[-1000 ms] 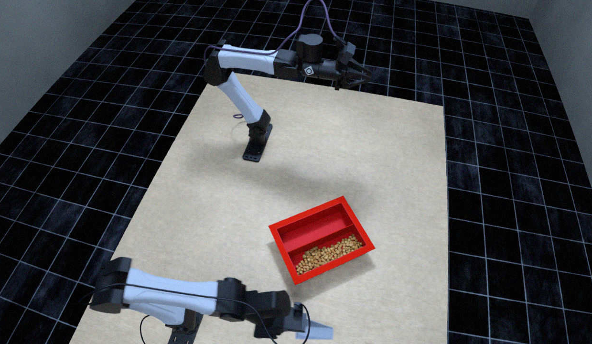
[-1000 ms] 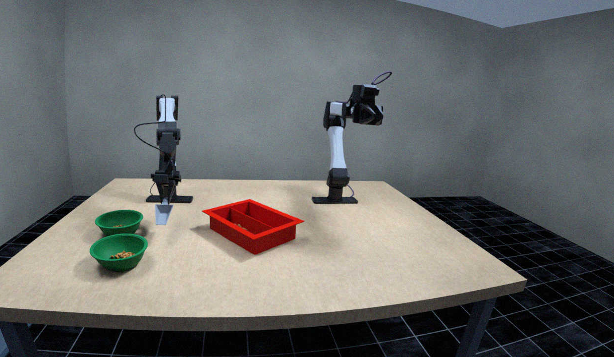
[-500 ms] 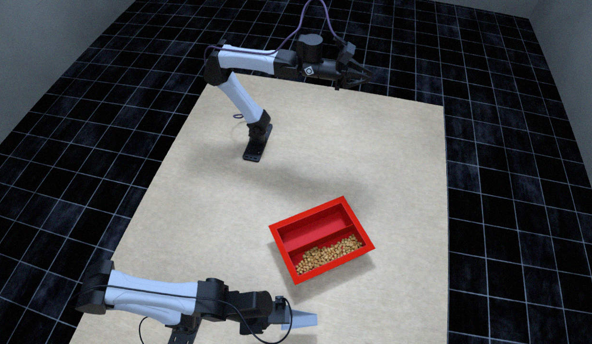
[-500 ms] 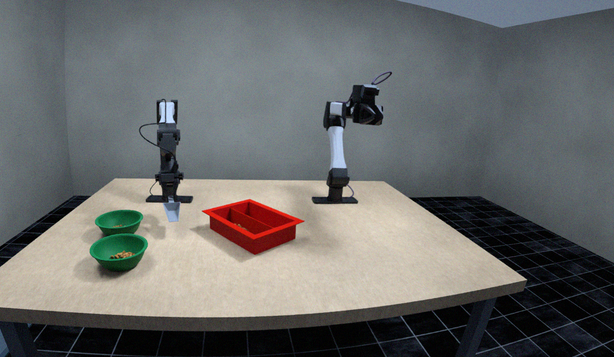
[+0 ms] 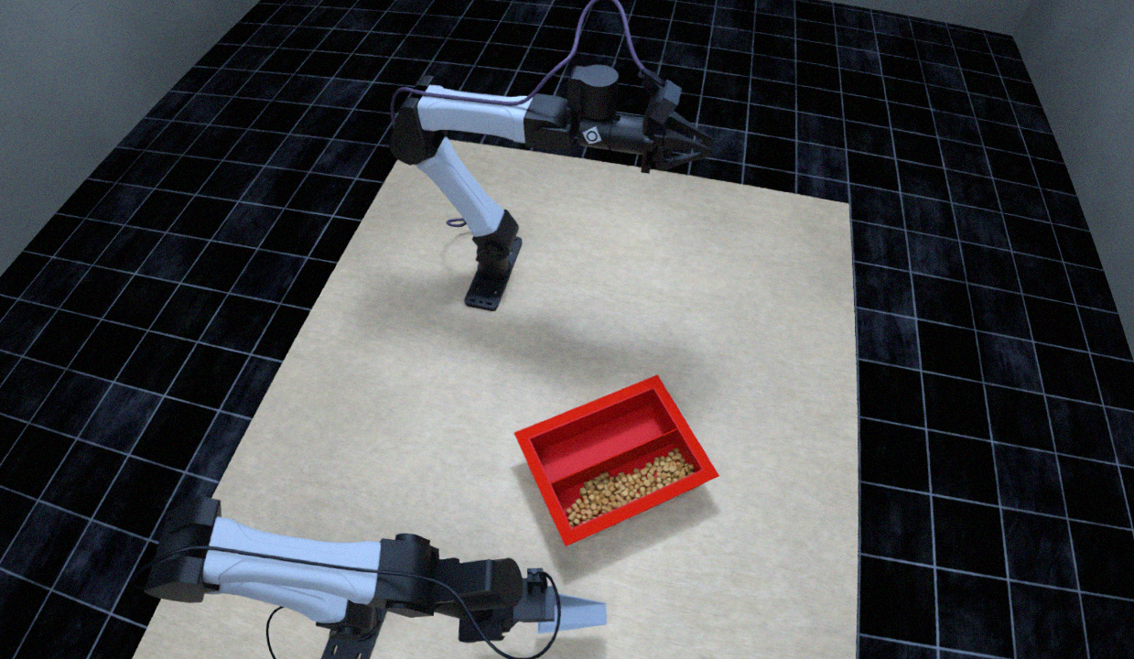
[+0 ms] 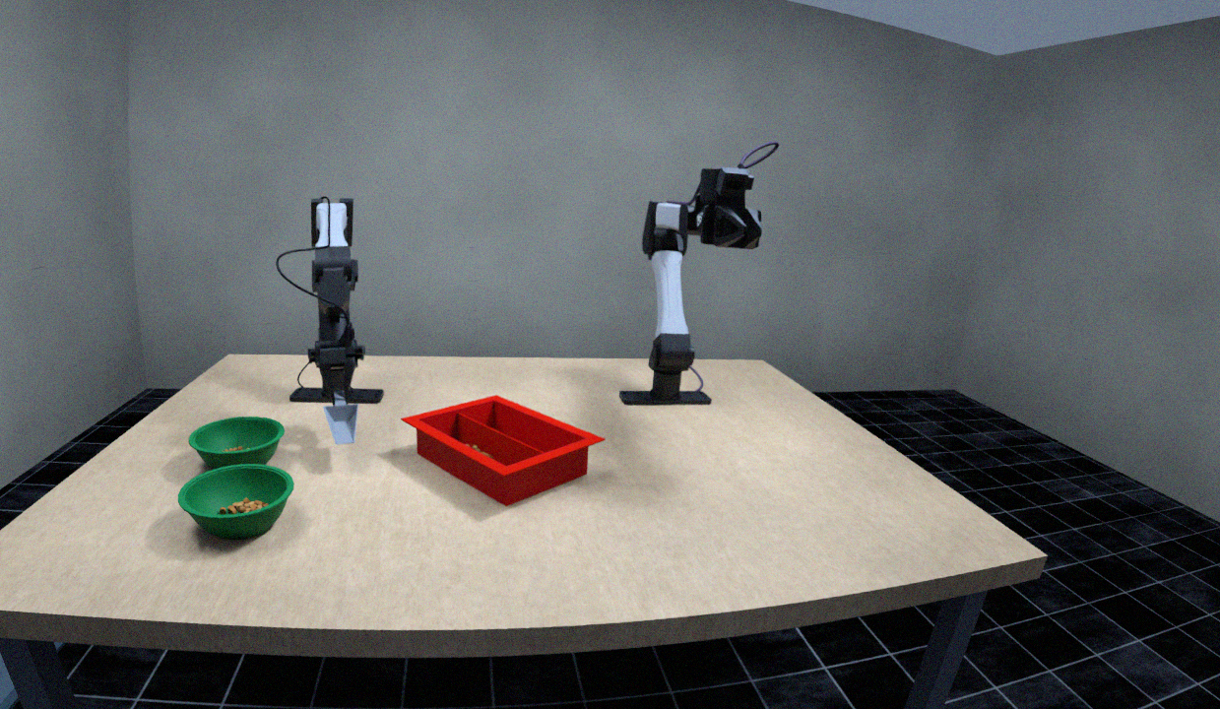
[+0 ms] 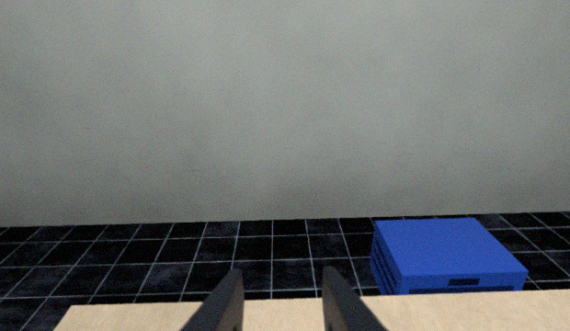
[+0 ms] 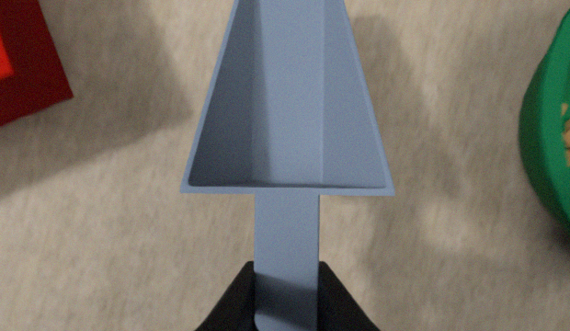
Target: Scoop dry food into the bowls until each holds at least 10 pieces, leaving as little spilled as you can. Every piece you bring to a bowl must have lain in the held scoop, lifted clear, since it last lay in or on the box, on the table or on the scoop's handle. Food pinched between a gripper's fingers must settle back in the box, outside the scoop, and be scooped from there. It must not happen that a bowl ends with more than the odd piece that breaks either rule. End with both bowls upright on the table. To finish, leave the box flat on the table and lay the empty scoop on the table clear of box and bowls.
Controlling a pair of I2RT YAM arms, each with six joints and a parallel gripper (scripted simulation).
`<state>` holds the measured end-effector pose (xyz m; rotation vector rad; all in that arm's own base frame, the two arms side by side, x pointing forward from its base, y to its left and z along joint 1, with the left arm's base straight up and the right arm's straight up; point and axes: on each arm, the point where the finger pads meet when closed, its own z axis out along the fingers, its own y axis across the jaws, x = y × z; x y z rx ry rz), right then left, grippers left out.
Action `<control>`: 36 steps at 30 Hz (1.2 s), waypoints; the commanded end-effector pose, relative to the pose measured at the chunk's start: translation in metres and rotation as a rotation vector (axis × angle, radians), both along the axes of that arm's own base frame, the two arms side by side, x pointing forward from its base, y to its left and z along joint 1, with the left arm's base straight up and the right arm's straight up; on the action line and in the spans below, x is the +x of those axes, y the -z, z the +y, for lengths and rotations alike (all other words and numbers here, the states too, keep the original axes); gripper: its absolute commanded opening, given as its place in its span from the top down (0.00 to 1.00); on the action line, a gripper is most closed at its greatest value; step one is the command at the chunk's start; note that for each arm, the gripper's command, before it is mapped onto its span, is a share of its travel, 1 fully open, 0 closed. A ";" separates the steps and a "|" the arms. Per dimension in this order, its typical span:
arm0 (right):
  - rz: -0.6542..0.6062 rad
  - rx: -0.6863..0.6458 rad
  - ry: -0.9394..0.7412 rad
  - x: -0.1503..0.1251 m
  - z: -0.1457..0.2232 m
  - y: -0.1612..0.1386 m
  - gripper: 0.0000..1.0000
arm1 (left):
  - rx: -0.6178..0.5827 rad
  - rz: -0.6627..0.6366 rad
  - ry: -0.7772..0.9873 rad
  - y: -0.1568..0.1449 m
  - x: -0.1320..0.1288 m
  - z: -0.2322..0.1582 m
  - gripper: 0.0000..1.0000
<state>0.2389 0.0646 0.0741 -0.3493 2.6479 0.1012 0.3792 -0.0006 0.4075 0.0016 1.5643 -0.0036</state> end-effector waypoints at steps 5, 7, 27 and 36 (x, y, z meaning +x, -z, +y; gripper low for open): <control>-0.030 0.018 0.006 0.008 0.002 0.002 1.00 | -0.006 -0.034 0.002 -0.018 0.000 -0.002 0.73; -0.040 0.021 0.006 0.009 0.003 0.001 1.00 | -0.006 -0.034 0.002 -0.018 0.000 -0.002 0.73; -0.039 0.021 0.007 0.010 0.002 0.019 1.00 | -0.006 -0.034 0.002 -0.018 0.000 -0.002 0.73; -0.038 0.020 0.001 0.010 0.003 0.026 1.00 | -0.006 -0.034 0.002 -0.018 0.000 -0.002 0.73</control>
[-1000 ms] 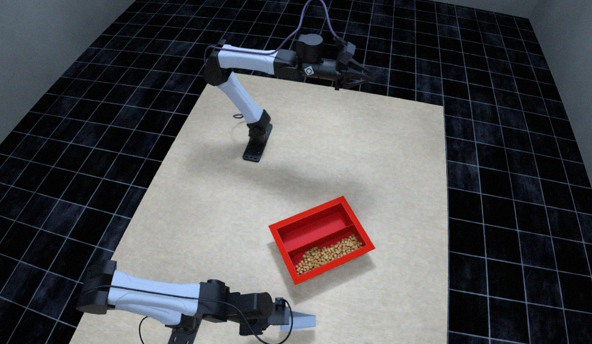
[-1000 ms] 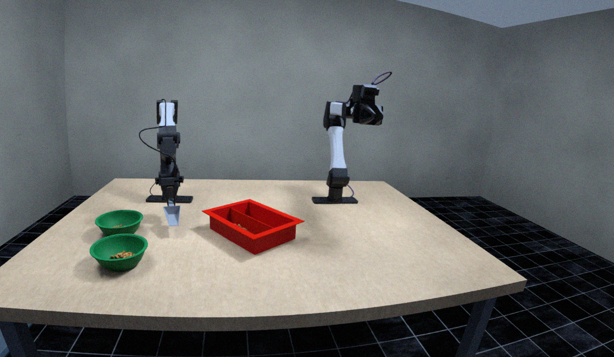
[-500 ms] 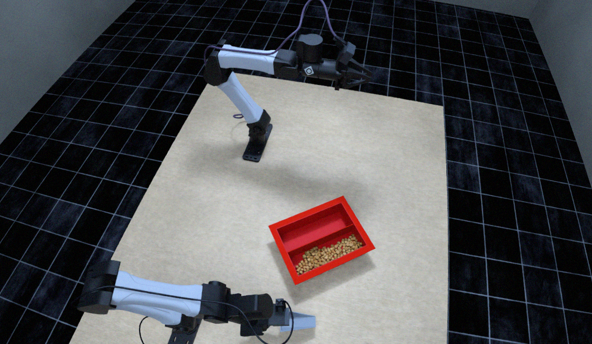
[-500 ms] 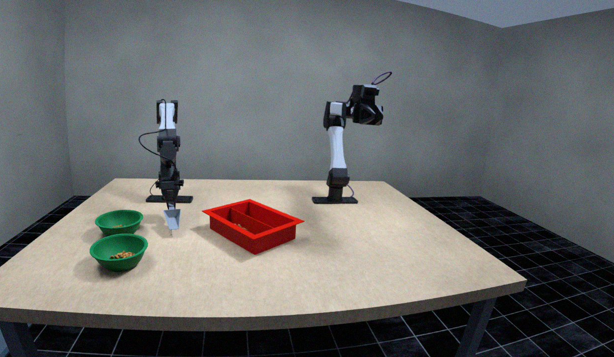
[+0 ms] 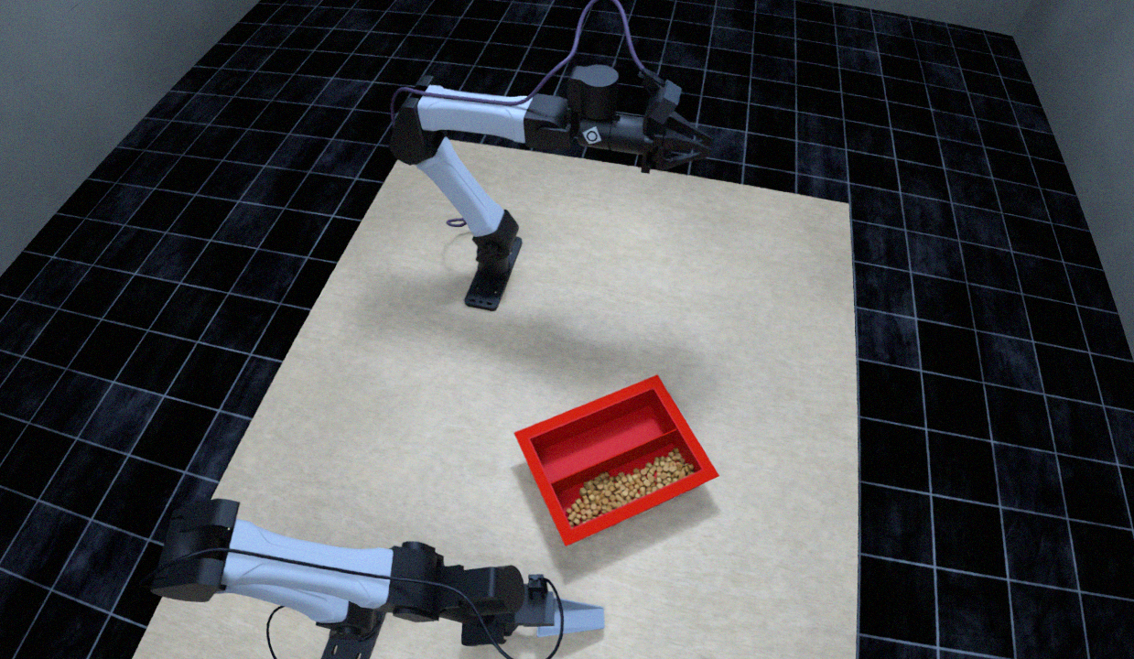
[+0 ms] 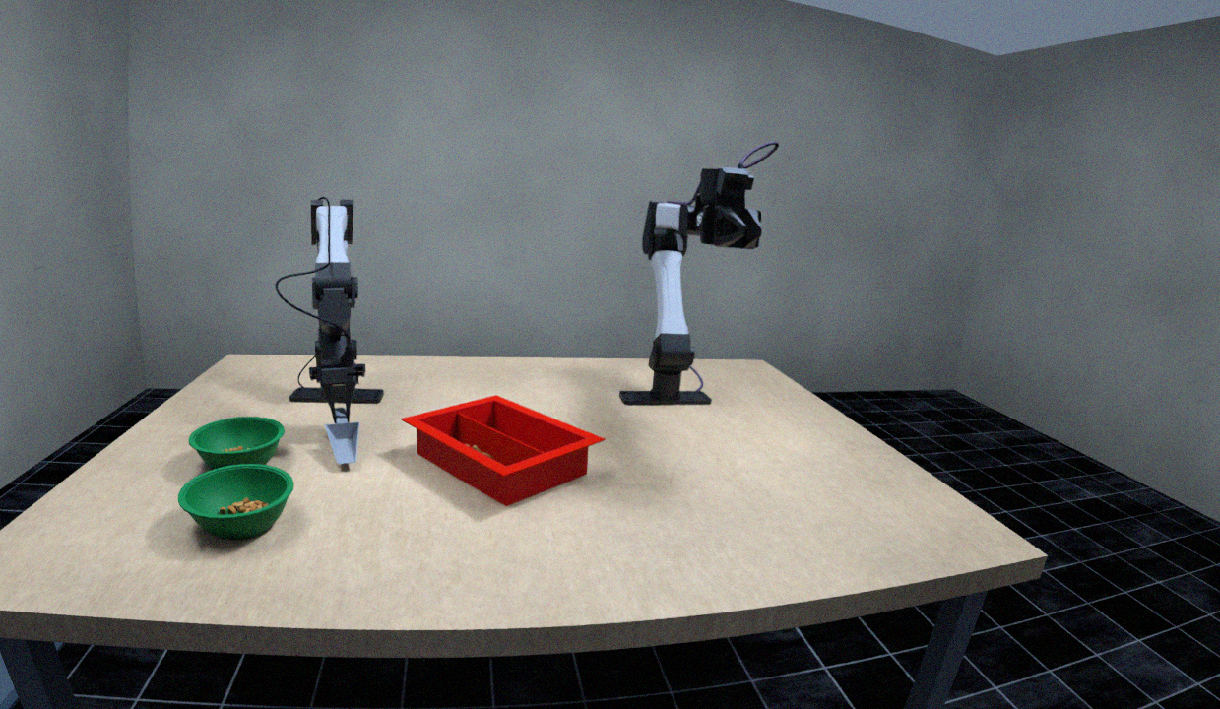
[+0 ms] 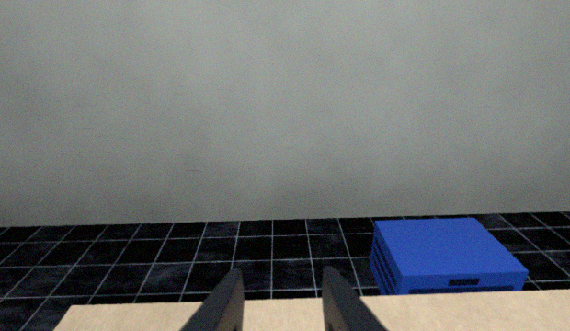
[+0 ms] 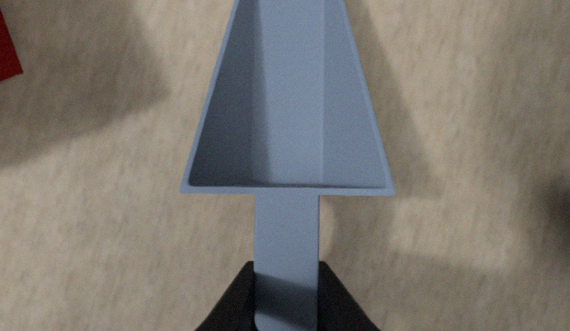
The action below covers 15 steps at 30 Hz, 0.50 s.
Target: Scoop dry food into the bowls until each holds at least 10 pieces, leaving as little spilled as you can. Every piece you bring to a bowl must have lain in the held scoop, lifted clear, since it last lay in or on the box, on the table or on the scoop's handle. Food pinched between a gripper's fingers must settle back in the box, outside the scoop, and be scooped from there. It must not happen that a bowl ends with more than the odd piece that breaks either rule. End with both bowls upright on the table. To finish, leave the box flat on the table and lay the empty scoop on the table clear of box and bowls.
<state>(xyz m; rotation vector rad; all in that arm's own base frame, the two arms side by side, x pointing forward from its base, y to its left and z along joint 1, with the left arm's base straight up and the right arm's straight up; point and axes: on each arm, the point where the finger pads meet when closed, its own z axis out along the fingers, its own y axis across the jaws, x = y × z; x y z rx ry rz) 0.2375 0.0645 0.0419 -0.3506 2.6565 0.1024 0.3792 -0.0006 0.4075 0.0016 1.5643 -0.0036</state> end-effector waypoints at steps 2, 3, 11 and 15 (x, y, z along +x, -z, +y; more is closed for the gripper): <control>-0.040 0.019 0.001 0.010 0.003 -0.002 1.00 | -0.006 -0.034 0.002 -0.018 0.000 -0.002 0.73; -0.040 0.019 0.002 0.010 0.003 -0.001 1.00 | -0.006 -0.034 0.002 -0.018 0.000 -0.002 0.73; -0.052 0.021 0.004 0.013 0.003 -0.001 1.00 | -0.006 -0.034 0.002 -0.018 0.000 -0.002 0.73; -0.035 0.017 0.003 0.009 0.002 0.010 1.00 | -0.006 -0.034 0.002 -0.018 0.000 -0.002 0.73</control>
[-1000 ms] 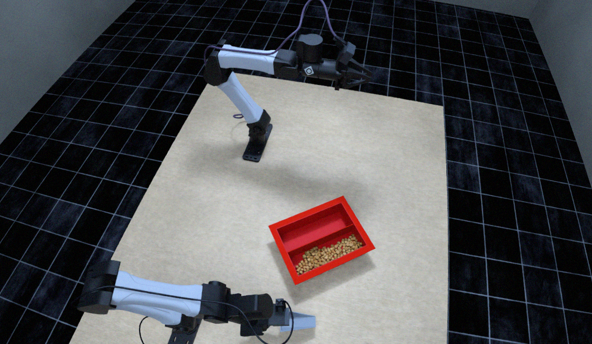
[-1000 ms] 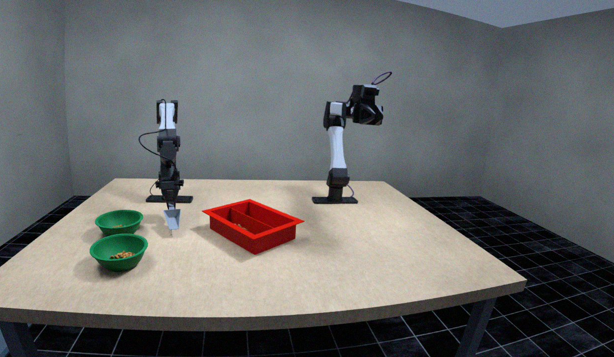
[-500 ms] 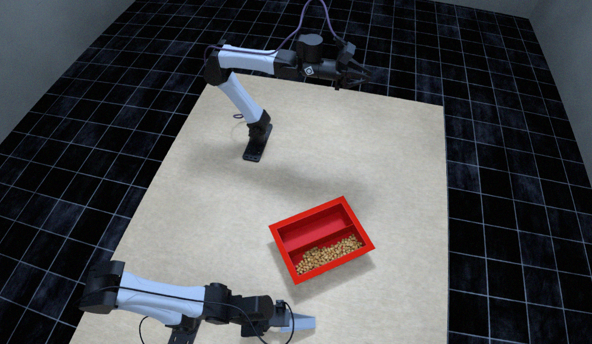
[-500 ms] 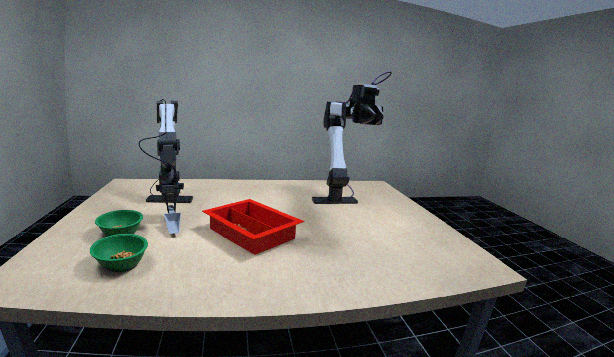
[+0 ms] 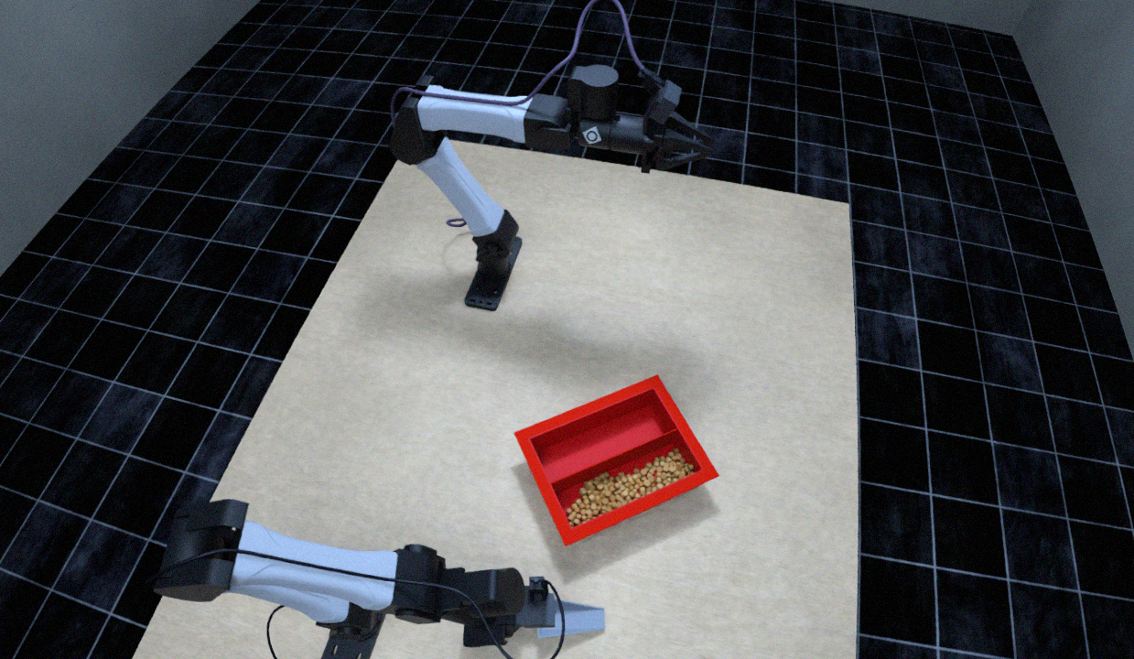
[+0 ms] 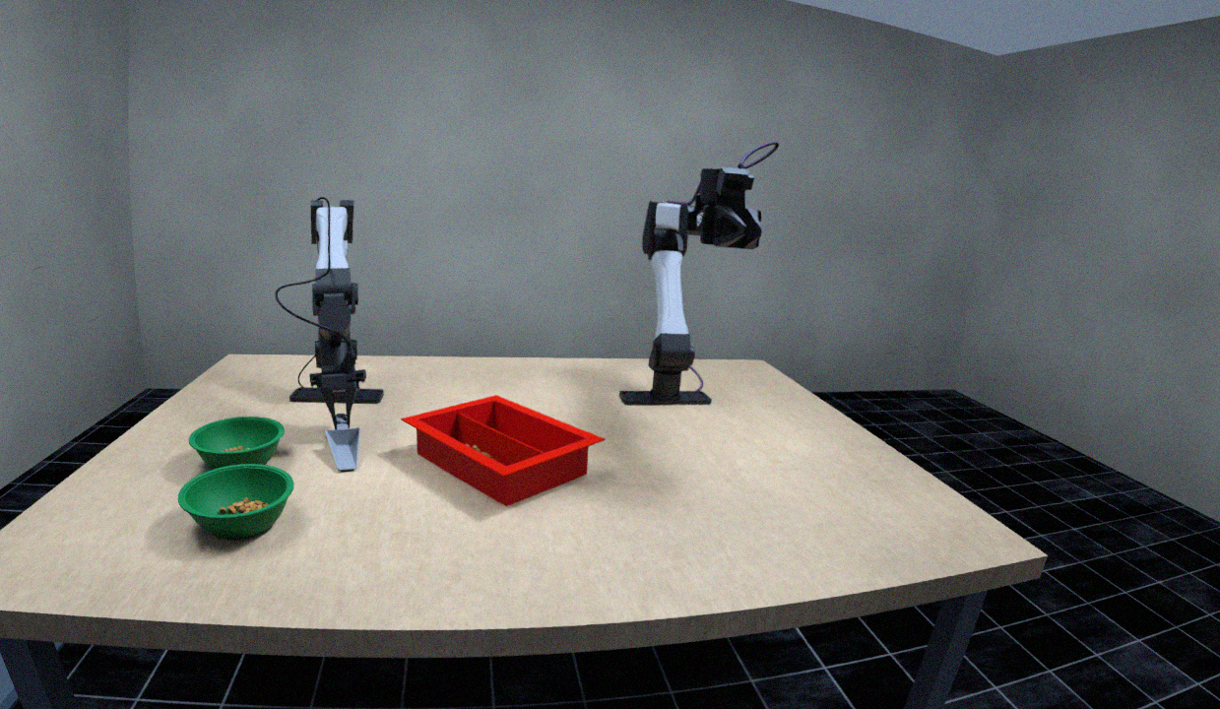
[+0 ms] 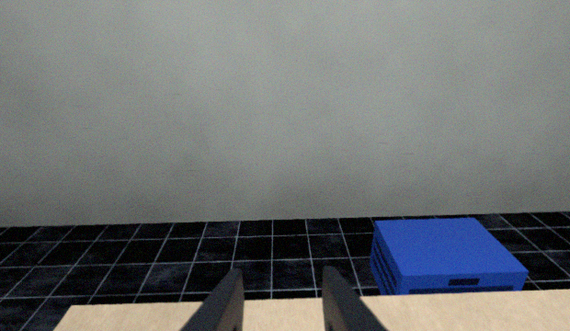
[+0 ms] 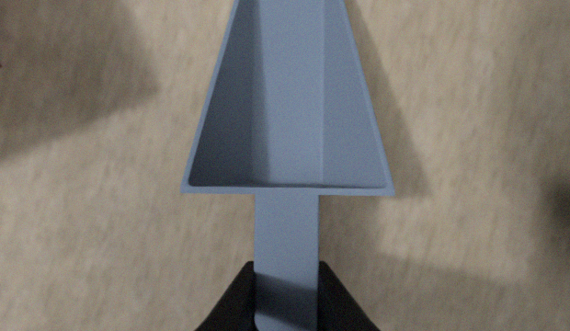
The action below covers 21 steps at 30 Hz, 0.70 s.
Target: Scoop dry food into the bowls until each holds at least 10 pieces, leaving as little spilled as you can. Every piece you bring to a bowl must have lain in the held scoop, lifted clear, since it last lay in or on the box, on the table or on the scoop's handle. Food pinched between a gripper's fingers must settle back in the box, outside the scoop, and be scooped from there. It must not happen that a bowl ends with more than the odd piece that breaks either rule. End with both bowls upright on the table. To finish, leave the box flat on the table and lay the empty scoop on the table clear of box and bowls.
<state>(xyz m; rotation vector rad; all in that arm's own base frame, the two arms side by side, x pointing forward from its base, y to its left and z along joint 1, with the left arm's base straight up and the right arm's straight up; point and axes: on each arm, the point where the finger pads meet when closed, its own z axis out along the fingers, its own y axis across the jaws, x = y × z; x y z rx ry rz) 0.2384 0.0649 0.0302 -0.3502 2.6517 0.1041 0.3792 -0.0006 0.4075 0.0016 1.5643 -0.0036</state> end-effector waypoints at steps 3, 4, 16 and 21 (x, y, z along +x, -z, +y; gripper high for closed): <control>-0.035 0.015 -0.003 0.009 0.003 0.000 1.00 | -0.006 -0.034 0.002 -0.018 0.000 -0.002 0.73; -0.034 0.015 -0.003 0.009 0.003 0.001 1.00 | -0.006 -0.034 0.002 -0.018 0.000 -0.002 0.73; -0.060 0.021 -0.002 0.016 0.004 -0.010 0.68 | -0.006 -0.034 0.002 -0.018 0.000 -0.002 0.73; -0.060 0.021 -0.002 0.016 0.004 -0.010 0.68 | -0.006 -0.034 0.002 -0.018 0.000 -0.002 0.73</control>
